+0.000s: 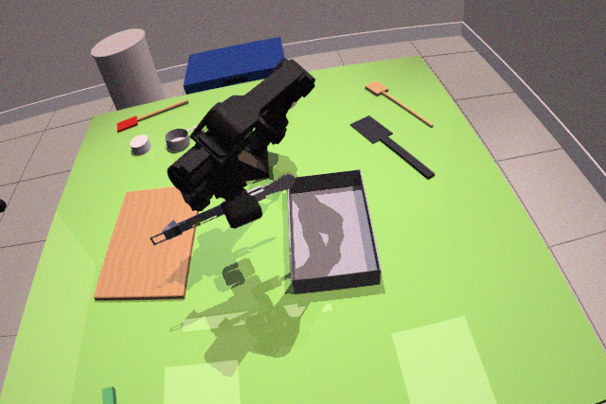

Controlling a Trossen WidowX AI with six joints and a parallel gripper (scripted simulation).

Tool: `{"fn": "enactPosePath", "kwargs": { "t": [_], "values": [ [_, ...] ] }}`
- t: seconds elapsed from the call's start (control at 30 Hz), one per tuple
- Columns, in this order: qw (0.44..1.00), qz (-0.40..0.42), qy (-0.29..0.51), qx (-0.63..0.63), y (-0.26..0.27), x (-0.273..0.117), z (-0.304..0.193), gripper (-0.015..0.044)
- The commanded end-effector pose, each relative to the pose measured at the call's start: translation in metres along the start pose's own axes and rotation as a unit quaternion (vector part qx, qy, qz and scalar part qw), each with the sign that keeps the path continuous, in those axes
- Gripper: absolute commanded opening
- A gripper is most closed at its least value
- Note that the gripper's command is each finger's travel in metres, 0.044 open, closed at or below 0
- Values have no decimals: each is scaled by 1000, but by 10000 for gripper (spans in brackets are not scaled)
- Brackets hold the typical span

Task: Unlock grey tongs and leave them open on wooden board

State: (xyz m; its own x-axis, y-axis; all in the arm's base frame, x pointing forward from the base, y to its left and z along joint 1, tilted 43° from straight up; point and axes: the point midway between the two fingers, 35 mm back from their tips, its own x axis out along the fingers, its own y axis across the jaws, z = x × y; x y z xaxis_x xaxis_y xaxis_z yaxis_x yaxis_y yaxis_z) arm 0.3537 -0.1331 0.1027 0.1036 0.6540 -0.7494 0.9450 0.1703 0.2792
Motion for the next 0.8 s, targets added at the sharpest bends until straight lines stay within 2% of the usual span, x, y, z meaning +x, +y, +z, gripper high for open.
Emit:
{"fn": "enactPosePath", "kwargs": {
  "t": [0.0, 0.4, 0.77],
  "values": [
    [999, -2, 0, -42, -11, -1, 21, -150],
    [996, -4, 4, -93, -25, 0, 43, -150],
    [976, -11, -1, -218, -62, -6, 88, -150]
  ]
}}
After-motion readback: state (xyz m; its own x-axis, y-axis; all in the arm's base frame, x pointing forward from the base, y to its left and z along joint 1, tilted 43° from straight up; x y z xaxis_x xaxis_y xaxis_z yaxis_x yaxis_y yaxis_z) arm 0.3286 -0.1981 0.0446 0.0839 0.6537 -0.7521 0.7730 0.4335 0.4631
